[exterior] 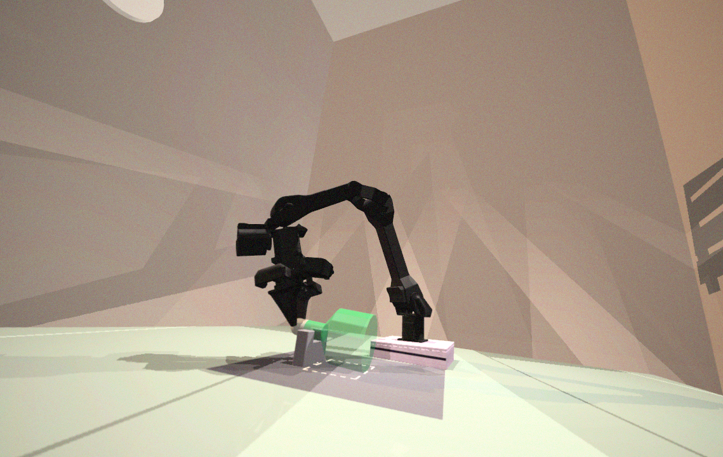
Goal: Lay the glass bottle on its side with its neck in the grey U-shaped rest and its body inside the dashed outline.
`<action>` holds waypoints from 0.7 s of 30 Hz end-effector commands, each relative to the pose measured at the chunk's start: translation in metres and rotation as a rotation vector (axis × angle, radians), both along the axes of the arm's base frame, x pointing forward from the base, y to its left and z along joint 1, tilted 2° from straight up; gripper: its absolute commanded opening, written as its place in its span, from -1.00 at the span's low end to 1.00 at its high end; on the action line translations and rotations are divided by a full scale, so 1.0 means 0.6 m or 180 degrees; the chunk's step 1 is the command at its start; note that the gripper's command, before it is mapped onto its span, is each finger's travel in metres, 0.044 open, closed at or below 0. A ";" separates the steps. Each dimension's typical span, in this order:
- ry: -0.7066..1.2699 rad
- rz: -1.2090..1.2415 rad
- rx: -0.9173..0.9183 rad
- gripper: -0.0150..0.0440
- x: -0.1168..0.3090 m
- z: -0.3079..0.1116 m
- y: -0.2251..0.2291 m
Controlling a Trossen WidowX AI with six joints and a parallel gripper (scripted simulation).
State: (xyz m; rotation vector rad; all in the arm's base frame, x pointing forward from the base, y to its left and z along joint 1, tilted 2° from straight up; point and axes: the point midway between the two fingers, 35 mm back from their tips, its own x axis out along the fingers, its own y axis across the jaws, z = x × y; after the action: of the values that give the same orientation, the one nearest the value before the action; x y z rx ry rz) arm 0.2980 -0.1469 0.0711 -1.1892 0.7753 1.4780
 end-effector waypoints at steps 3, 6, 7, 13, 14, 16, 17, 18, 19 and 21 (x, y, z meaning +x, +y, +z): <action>0.0003 0.0001 0.0006 -0.06 -0.002 -0.001 0.005; 0.0000 -0.0001 -0.0001 -0.06 -0.002 -0.001 0.005; -0.0001 -0.0001 -0.0003 -0.06 -0.002 -0.002 0.005; -0.0008 -0.0006 -0.0016 -0.06 -0.002 -0.003 0.005; -0.0009 -0.0007 -0.0018 -0.06 -0.002 -0.003 0.005; -0.0012 -0.0009 -0.0023 -0.06 -0.003 -0.004 0.005; -0.0013 -0.0010 -0.0025 -0.06 -0.003 -0.004 0.005; -0.0020 -0.0016 -0.0040 -0.06 0.000 -0.005 -0.002; -0.0020 -0.0016 -0.0040 -0.06 0.000 -0.005 -0.002; -0.0020 -0.0016 -0.0040 -0.06 0.000 -0.005 -0.002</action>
State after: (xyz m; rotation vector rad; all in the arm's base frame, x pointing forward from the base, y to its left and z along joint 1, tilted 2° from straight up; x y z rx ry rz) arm 0.2980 -0.1479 0.0680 -1.2003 0.7846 1.4658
